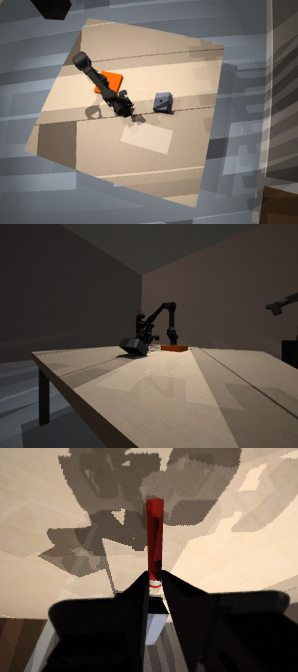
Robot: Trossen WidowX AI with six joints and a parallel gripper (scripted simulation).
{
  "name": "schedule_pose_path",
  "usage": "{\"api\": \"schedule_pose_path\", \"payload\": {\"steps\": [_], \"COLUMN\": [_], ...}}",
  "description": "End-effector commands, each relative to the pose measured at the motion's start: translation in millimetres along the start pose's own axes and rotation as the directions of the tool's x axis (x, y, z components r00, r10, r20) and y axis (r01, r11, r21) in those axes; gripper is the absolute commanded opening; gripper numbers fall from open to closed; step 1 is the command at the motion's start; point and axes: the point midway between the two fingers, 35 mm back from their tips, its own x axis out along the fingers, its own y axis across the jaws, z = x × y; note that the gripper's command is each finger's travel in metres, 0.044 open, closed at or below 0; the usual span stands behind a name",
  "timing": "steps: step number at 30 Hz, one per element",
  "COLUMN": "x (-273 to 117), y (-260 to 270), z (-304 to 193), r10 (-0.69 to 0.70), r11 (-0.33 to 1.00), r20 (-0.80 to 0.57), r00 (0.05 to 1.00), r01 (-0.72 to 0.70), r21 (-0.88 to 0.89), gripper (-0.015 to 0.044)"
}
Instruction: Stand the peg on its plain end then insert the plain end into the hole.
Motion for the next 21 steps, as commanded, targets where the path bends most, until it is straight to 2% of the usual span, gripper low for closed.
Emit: {"api": "schedule_pose_path", "payload": {"steps": [1, 21], "x": [-3, -14], "y": [0, 0], "z": [1, 10], "r10": [0.000, -0.001], "r11": [1.000, 1.000], "r20": [-0.042, -0.211], "r00": [0.999, 0.977], "r01": [0.000, 0.000], "r21": [-0.004, -0.005], "gripper": [0.0051, 0.0051]}}
